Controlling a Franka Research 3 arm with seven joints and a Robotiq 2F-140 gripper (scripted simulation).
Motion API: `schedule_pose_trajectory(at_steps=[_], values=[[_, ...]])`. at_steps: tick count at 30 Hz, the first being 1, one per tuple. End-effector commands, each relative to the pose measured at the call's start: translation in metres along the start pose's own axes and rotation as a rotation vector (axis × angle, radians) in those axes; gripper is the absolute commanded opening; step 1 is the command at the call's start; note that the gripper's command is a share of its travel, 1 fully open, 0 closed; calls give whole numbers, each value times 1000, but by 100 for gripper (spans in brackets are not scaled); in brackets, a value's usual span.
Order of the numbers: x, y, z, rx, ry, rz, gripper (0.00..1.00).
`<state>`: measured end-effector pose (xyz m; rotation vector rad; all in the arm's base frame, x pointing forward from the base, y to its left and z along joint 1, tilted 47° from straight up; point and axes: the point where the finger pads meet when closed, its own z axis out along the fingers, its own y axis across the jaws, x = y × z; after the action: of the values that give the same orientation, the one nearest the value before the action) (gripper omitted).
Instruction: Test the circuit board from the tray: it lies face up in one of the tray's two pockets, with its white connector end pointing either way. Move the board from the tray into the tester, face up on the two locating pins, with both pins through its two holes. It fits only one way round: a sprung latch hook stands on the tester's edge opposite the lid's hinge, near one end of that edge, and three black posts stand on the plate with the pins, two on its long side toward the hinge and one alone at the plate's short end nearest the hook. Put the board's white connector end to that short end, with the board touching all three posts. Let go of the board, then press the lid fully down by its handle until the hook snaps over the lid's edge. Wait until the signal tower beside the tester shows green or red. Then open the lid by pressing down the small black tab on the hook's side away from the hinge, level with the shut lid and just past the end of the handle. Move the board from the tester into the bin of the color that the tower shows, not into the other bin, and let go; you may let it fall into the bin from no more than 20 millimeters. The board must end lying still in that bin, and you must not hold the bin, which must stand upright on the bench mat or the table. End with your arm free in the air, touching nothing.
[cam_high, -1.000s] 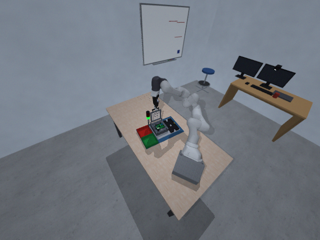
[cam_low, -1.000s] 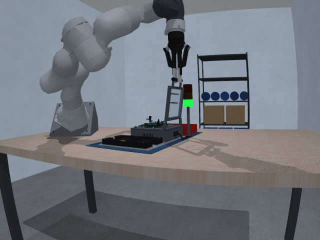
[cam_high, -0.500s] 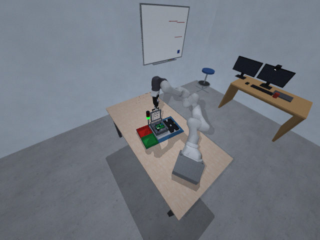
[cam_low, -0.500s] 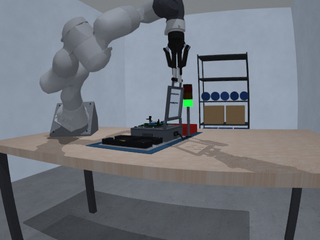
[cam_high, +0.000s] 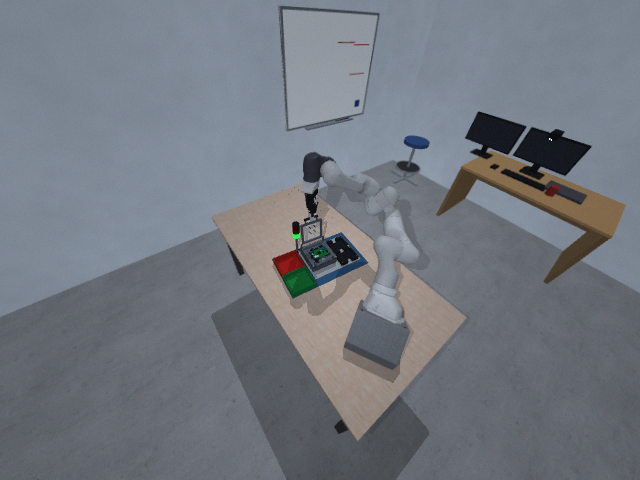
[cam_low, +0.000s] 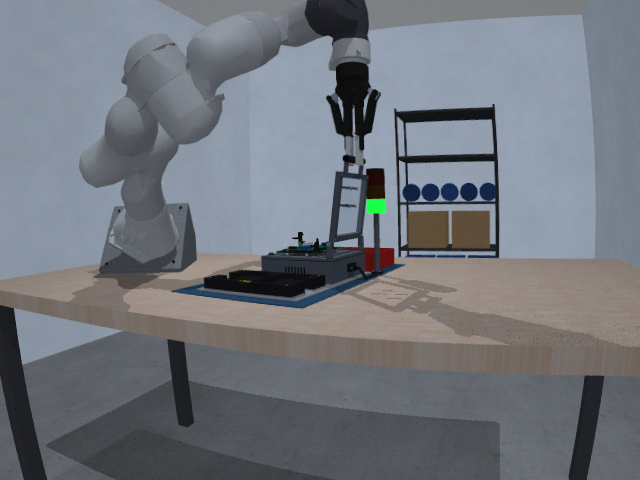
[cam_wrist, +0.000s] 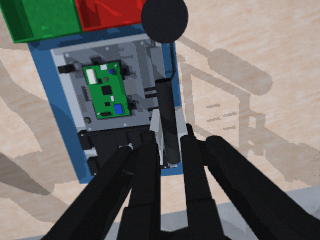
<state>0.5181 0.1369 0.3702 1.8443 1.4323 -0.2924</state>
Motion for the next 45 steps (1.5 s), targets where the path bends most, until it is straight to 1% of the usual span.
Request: schedule_pose_trajectory(at_steps=[1,2,37,41,45], values=[[1,5,0,-10,5,5,0],[1,5,0,-10,5,5,30],[1,5,0,-10,5,5,30],[1,5,-3,-10,5,5,30],[1,5,-12,-10,5,5,30]])
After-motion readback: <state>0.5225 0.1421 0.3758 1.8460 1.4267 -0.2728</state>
